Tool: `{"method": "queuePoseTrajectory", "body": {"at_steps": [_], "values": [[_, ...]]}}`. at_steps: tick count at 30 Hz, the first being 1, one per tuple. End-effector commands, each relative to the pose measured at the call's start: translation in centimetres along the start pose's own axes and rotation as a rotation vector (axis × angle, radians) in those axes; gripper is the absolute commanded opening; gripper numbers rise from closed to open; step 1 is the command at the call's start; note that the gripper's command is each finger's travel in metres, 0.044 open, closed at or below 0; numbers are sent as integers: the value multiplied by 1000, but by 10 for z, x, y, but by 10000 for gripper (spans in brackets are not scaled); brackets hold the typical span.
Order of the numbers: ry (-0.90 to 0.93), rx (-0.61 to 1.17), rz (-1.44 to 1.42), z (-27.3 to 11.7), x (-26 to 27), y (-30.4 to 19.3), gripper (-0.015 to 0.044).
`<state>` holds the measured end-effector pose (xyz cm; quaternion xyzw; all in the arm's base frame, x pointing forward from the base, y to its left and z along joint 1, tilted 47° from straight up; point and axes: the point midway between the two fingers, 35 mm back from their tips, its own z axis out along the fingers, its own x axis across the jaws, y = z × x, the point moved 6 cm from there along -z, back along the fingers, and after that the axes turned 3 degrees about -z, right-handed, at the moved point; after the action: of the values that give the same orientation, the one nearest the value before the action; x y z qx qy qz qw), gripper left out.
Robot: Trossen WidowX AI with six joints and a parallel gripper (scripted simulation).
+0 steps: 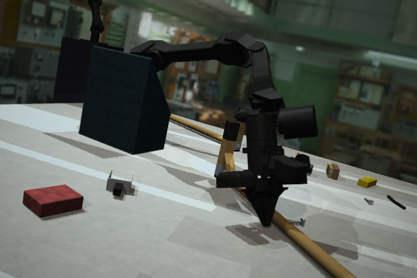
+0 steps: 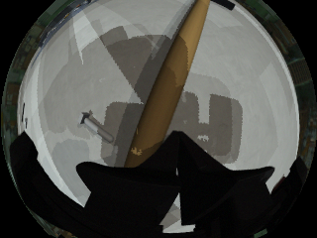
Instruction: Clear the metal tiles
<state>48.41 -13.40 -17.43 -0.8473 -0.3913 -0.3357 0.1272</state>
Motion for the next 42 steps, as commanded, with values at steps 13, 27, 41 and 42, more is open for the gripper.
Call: {"method": "queuePoseTrajectory", "body": {"at_steps": [13, 27, 41, 42], "values": [[6, -10, -10, 0, 22, 10, 0], [8, -10, -9, 2, 35, 13, 0], [9, -10, -9, 3, 45, 15, 0], [2, -2, -2, 3, 38, 12, 0]]}}
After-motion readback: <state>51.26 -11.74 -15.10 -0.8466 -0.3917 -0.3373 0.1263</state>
